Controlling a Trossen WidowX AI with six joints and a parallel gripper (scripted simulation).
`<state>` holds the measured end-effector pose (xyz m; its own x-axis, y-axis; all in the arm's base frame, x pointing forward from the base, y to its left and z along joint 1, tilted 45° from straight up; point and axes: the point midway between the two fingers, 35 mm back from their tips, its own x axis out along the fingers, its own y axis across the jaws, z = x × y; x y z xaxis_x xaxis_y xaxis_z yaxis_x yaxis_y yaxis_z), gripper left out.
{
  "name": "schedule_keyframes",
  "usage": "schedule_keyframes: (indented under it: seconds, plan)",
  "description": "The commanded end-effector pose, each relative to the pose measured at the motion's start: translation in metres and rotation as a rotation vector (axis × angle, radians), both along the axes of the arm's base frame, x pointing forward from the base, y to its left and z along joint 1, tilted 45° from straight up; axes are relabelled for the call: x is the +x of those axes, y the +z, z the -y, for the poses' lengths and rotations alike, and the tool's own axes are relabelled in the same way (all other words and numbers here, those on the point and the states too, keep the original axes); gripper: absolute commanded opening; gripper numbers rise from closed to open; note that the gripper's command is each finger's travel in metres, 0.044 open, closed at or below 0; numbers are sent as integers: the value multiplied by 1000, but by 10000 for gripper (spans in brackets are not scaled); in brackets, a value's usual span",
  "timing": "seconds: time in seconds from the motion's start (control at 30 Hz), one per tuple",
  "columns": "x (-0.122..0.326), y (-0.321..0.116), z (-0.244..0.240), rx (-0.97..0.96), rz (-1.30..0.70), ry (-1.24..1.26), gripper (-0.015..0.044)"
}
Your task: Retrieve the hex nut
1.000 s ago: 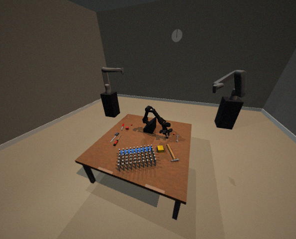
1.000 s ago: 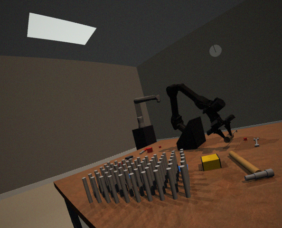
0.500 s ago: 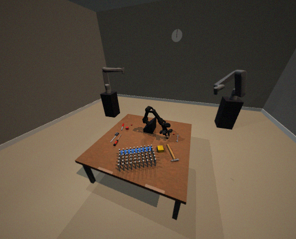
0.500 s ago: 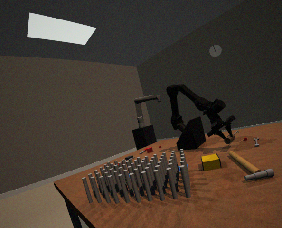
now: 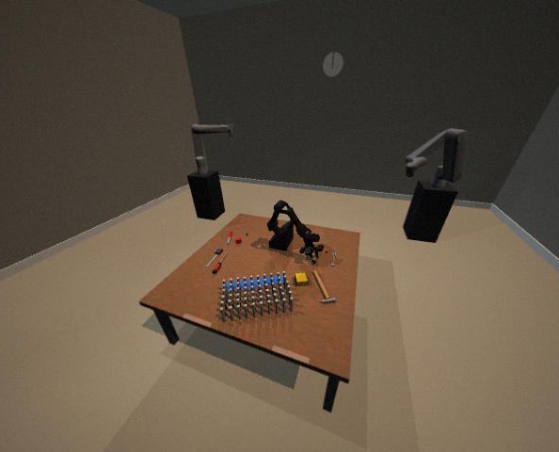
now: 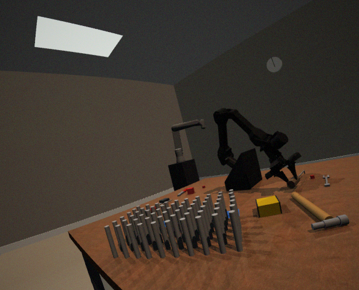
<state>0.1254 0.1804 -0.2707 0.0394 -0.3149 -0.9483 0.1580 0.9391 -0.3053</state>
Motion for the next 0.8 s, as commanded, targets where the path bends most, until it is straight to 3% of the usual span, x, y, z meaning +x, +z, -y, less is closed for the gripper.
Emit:
schedule_keyframes:
  seconds: [0.0,0.77]
  plan:
    - [-2,-7,10,-8,-4,3,0]
    - [-4,-17,22,50,24,-17,0]
